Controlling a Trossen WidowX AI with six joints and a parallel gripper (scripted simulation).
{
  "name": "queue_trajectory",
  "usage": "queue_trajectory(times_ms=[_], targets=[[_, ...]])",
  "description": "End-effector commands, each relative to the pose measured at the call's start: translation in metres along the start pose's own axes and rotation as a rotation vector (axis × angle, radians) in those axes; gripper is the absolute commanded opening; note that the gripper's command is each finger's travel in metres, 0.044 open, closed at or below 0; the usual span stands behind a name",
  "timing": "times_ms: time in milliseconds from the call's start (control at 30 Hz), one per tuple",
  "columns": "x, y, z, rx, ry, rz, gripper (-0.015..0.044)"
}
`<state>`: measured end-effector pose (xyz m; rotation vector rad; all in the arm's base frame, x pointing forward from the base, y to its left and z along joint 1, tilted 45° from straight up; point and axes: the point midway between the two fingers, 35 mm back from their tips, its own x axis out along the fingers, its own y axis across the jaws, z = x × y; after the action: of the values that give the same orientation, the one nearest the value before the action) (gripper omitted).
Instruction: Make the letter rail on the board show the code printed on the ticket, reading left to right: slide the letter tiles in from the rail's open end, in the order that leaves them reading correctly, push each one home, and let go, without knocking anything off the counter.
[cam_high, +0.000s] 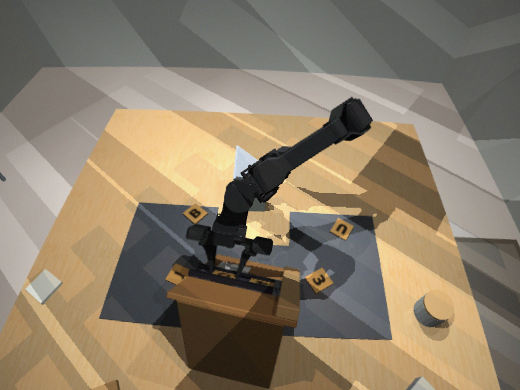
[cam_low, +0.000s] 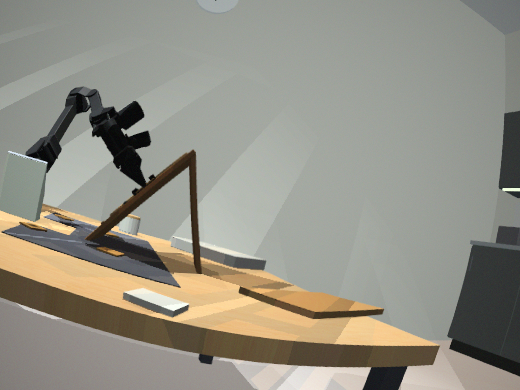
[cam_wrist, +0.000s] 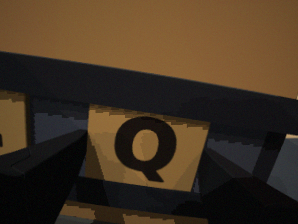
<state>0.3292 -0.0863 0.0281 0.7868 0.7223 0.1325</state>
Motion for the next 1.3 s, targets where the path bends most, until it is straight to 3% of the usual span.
queue_trajectory(times_ms=[0, 1033, 1267], targets=[[-0.001, 0.003, 0.001, 0.001, -0.003, -0.003, 0.0], [-0.001, 0.022, 0.001, 0.002, -0.003, -0.002, 0.0], [0.0, 0.02, 0.0, 0.0, 0.0, 0.001, 0.0184]])
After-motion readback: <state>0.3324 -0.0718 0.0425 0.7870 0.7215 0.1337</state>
